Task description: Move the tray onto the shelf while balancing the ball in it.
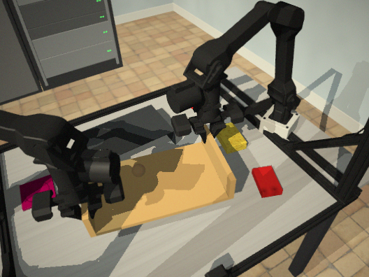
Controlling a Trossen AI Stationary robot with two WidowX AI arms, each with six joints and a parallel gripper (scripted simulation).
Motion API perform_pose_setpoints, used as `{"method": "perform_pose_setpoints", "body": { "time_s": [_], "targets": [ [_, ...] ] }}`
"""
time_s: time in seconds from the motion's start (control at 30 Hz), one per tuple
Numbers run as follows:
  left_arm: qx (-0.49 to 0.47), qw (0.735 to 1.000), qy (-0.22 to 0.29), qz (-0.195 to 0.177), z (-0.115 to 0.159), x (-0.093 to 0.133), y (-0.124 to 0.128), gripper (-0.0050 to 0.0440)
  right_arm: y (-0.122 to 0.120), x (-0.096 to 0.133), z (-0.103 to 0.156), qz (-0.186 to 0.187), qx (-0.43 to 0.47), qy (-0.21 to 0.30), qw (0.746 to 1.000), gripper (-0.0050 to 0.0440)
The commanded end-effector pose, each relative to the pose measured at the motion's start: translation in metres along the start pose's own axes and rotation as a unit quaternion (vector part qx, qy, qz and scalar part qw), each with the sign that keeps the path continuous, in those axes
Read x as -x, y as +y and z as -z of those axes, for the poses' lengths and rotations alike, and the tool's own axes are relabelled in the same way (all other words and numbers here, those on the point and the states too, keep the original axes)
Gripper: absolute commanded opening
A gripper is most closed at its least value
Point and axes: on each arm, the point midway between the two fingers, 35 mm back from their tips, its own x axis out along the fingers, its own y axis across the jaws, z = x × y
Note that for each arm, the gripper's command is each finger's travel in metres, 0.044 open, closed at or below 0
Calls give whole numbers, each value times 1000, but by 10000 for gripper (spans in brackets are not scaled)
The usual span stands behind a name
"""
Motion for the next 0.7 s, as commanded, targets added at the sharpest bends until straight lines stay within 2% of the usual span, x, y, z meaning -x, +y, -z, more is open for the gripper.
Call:
{"method": "perform_pose_setpoints", "body": {
  "time_s": [0.0, 0.2, 0.6, 0.67],
  "targets": [
    [-1, 1000, 11, 3, -2, 2, 0, 20, 0, 0, -1, 1, -1, 12, 1000, 20],
    [-1, 1000, -9, 0, -4, 0, 1, 20, 1, 2, -3, -1, -1, -8, 1000, 20],
    [-1, 1000, 17, 3, -9, 3, 1, 20, 1, -1, -8, 2, -1, 18, 1000, 20],
    [-1, 1000, 7, 2, -9, 2, 2, 20, 1, 0, -8, 0, -1, 8, 1000, 20]
  ]
}}
